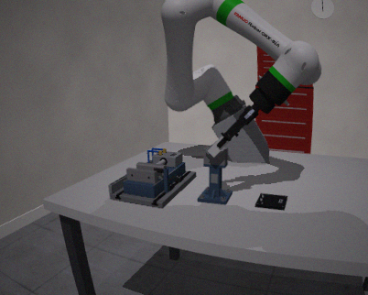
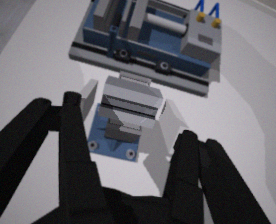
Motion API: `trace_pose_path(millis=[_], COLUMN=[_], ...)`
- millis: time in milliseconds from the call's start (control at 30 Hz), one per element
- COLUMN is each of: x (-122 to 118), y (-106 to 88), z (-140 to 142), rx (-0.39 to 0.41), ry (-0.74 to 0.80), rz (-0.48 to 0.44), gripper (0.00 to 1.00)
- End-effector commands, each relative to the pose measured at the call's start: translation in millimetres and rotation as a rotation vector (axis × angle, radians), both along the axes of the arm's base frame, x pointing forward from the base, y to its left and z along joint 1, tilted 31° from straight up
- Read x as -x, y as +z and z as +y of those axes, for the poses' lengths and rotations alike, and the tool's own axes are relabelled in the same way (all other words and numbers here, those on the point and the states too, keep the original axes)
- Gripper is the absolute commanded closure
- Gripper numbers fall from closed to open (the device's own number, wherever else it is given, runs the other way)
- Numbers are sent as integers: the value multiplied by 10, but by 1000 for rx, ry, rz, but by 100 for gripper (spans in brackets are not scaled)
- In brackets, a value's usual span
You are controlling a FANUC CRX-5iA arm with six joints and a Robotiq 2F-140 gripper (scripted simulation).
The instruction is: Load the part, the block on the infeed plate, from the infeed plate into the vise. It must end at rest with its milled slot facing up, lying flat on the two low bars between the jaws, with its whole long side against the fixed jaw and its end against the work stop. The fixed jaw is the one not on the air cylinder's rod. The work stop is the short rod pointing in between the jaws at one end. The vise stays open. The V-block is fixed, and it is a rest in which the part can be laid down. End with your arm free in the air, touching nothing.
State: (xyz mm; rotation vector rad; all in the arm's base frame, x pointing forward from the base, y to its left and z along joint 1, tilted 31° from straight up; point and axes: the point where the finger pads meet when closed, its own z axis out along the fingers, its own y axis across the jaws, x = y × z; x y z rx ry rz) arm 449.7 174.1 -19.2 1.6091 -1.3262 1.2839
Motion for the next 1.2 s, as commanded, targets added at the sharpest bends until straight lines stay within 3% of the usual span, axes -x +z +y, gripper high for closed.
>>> trace_pose_path(millis=[0,1167], x=[-1,-1], y=[-1,-10], z=[2,5], rx=[7,42], ry=[-1,-3], rz=[-2,-11], gripper=[49,49])
